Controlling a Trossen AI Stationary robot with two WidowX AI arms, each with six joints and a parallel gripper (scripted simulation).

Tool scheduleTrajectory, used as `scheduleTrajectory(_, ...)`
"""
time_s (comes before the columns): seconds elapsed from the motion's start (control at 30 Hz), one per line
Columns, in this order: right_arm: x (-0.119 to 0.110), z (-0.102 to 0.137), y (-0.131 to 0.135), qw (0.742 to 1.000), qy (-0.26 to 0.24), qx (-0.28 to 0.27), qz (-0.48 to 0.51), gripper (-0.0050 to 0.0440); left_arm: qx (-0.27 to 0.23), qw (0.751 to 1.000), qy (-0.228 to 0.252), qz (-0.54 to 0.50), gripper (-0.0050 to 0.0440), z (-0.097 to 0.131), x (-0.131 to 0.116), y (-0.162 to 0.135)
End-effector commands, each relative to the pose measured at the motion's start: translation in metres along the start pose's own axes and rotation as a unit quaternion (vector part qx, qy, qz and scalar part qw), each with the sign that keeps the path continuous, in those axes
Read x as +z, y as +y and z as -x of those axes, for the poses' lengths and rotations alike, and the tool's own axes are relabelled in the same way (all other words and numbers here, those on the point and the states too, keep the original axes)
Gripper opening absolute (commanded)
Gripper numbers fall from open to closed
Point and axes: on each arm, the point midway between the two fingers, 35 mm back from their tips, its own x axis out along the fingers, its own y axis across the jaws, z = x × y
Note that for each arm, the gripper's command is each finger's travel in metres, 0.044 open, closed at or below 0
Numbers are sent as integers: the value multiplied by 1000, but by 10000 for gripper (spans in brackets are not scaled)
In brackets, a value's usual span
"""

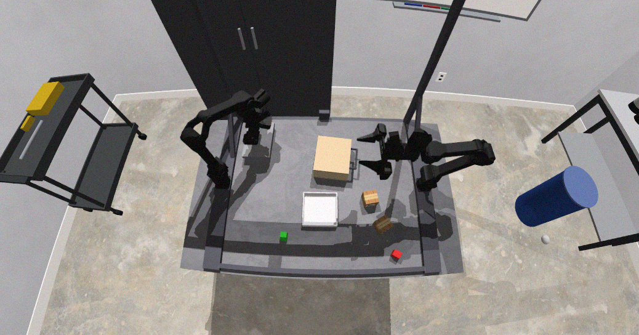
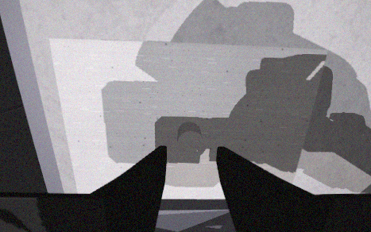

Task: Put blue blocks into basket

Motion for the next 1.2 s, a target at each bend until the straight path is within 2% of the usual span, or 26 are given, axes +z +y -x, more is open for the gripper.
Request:
scheduleTrajectory(0.0,2,-5,2,1000,-4,6,-3,150,0,1000,-18,1,400,2,15,0)
scheduleTrajectory(0.1,3,0,3,1000,-6,9,-3,150,0,1000,-18,1,400,2,15,0)
scheduleTrajectory(0.17,2,-11,1,1000,-4,5,-4,150,0,1000,-18,1,400,2,15,0)
scheduleTrajectory(0.57,3,-30,1,1000,-6,5,-6,150,0,1000,-18,1,400,2,15,0)
scheduleTrajectory(0.67,4,-25,3,1000,-8,8,-5,150,0,1000,-18,1,400,2,15,0)
scheduleTrajectory(0.7,3,-33,1,1000,-6,6,-7,150,0,1000,-18,1,400,2,15,0)
scheduleTrajectory(0.83,5,-25,4,1000,-10,12,-6,150,0,1000,-18,1,400,2,15,0)
scheduleTrajectory(0.87,6,-24,5,1000,-12,14,-5,0,0,1000,-18,1,400,2,15,0)
scheduleTrajectory(1.17,5,-24,5,1000,-11,14,-5,0,0,1000,-18,1,400,2,15,0)
